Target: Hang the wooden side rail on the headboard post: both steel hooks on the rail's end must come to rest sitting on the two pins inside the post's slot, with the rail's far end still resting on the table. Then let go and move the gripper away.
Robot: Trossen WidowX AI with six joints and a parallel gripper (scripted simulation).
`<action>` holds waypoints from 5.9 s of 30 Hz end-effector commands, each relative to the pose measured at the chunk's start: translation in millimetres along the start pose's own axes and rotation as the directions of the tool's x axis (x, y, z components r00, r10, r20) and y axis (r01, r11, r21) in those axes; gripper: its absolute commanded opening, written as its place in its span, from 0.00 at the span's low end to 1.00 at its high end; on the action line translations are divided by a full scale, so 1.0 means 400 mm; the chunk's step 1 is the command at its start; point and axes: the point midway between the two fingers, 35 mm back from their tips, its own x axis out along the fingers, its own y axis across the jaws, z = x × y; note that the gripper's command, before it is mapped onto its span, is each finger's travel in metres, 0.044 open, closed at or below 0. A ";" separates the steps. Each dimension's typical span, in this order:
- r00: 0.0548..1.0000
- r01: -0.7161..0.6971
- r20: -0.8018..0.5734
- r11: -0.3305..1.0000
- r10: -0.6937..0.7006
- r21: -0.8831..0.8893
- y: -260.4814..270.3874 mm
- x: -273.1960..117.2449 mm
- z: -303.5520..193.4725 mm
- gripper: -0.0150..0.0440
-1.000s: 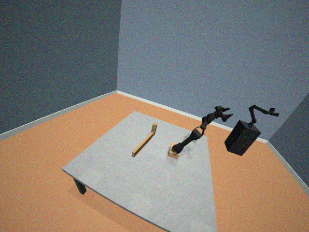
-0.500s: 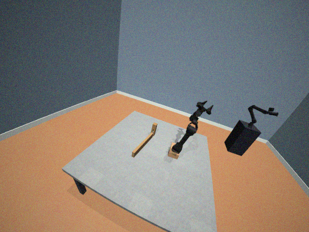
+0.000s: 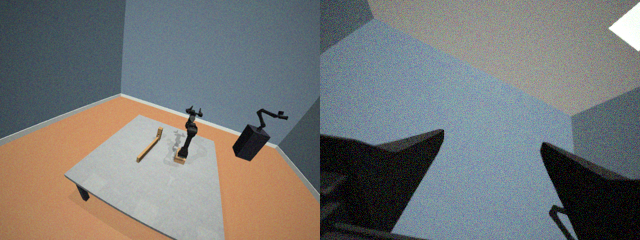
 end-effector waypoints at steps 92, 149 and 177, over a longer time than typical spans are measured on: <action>0.019 -0.314 -0.765 0.730 0.644 0.607 0.595 -1.069 -0.033 1.00; -0.601 -0.431 -0.761 -0.901 0.246 0.049 0.713 -1.107 0.055 1.00; -0.734 -0.006 -0.658 -0.970 0.168 -0.242 0.731 -1.109 0.103 1.00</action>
